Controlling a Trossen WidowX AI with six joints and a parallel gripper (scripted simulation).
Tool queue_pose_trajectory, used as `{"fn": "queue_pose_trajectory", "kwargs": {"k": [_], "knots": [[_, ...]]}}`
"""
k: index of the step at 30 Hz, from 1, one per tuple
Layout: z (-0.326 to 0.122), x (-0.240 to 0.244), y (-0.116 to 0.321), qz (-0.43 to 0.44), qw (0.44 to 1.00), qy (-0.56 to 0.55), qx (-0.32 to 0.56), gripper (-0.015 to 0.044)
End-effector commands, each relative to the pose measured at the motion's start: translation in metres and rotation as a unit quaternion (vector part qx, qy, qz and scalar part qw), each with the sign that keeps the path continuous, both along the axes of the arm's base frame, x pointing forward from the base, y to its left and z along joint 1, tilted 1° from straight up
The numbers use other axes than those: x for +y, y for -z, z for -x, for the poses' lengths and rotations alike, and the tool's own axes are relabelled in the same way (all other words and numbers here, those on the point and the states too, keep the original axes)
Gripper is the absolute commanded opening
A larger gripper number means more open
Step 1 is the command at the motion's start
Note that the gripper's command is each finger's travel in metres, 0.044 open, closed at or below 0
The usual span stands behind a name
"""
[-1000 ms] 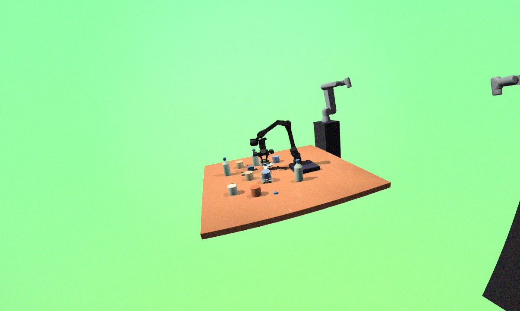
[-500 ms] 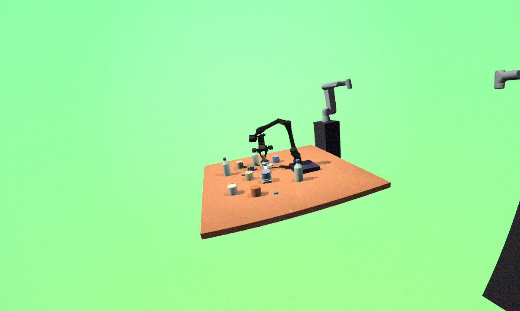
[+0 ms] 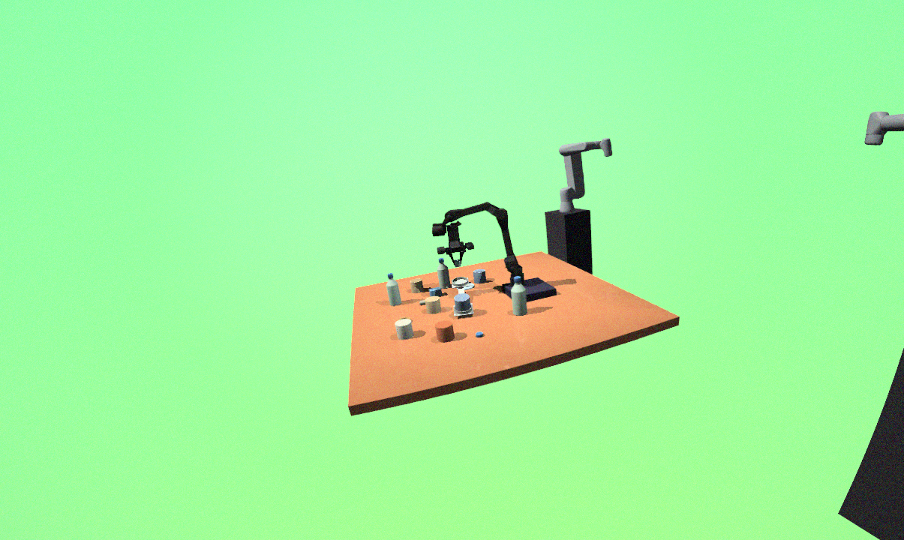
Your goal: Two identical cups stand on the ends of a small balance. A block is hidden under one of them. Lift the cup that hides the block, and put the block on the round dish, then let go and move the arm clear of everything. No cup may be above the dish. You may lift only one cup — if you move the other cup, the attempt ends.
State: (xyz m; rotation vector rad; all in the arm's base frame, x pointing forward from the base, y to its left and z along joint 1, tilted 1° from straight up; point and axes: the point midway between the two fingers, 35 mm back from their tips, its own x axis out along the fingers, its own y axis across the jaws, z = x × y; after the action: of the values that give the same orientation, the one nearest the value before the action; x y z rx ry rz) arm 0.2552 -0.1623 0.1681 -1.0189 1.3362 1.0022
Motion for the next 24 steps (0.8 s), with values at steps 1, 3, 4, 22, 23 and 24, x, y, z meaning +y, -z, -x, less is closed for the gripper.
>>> {"fn": "queue_pose_trajectory", "kwargs": {"k": [1,3,4,22,23,24], "knots": [[0.005,-0.018,0.011,0.0,1.0,0.002,0.0,0.0],[0.009,-0.03,0.021,0.001,1.0,0.002,0.0,0.0],[0.012,-0.035,0.025,0.001,1.0,0.002,0.0,0.0],[0.067,-0.109,0.094,0.004,1.0,0.002,0.003,0.0],[0.067,-0.109,0.095,0.004,1.0,0.002,0.003,0.0],[0.067,-0.109,0.097,0.004,1.0,0.002,0.003,0.0]]}}
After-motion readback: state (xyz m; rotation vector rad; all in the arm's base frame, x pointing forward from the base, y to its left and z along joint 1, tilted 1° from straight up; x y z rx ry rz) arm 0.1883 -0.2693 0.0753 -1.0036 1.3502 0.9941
